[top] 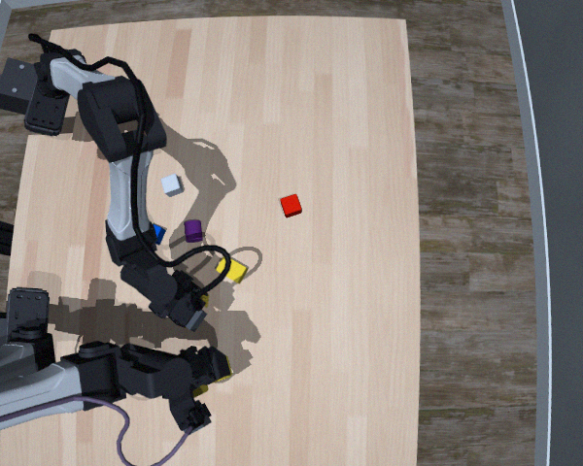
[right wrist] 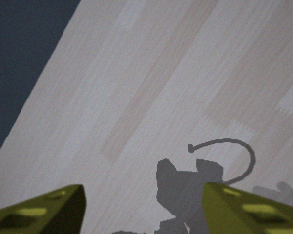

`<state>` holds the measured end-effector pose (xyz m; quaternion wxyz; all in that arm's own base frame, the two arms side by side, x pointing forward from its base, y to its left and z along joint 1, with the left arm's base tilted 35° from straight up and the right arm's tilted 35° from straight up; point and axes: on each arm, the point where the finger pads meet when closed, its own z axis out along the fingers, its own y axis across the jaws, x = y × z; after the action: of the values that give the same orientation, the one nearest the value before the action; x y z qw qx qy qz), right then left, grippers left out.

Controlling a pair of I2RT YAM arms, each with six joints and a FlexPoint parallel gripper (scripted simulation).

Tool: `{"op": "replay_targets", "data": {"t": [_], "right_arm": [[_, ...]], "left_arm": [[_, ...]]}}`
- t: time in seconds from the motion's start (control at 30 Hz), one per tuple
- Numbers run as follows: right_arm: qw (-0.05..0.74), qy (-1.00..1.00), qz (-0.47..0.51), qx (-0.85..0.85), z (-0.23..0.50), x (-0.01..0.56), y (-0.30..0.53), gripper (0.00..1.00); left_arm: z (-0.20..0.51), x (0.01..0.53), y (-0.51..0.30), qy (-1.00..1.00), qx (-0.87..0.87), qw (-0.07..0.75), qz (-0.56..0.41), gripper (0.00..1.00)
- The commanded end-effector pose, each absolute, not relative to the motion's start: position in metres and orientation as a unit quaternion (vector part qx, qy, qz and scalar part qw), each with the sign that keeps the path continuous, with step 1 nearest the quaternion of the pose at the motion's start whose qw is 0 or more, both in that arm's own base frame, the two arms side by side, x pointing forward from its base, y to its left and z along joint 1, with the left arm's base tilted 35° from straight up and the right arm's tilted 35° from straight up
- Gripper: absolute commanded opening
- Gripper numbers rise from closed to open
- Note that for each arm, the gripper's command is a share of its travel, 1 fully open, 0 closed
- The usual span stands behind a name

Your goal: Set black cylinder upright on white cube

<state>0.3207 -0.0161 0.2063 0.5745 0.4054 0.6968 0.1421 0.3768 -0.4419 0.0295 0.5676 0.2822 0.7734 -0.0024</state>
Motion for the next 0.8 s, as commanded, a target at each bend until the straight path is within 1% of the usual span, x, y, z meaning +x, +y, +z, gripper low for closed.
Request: {"op": "replay_targets", "data": {"t": [0.0, 0.13, 0.2, 0.37, 0.53, 0.7, 0.77], "right_arm": [[0.575, 0.726, 0.159, 0.343, 0.227, 0.333, 0.012, 0.61], [0.574, 0.752, 0.187, 0.264, 0.249, 0.342, 0.054, 0.61], [0.574, 0.752, 0.187, 0.264, 0.249, 0.342, 0.054, 0.61], [0.56, 0.78, 0.258, 0.108, 0.283, 0.338, 0.147, 0.61], [0.538, 0.777, 0.324, -0.03, 0.311, 0.31, 0.235, 0.61], [0.51, 0.748, 0.388, -0.173, 0.338, 0.259, 0.317, 0.61], [0.51, 0.748, 0.388, -0.173, 0.338, 0.259, 0.317, 0.61]], "left_arm": [[0.037, 0.375, -0.446, 0.77, 0.281, 0.573, -0.009, 0.36], [0.037, 0.375, -0.446, 0.77, 0.281, 0.573, -0.009, 0.36], [0.037, 0.375, -0.446, 0.77, 0.281, 0.573, -0.009, 0.36], [0.037, 0.375, -0.446, 0.77, 0.281, 0.573, -0.009, 0.36], [0.037, 0.375, -0.446, 0.77, 0.281, 0.573, -0.009, 0.36], [0.037, 0.375, -0.446, 0.77, 0.281, 0.573, -0.009, 0.36], [0.037, 0.375, -0.446, 0.77, 0.281, 0.573, -0.009, 0.36]]}}
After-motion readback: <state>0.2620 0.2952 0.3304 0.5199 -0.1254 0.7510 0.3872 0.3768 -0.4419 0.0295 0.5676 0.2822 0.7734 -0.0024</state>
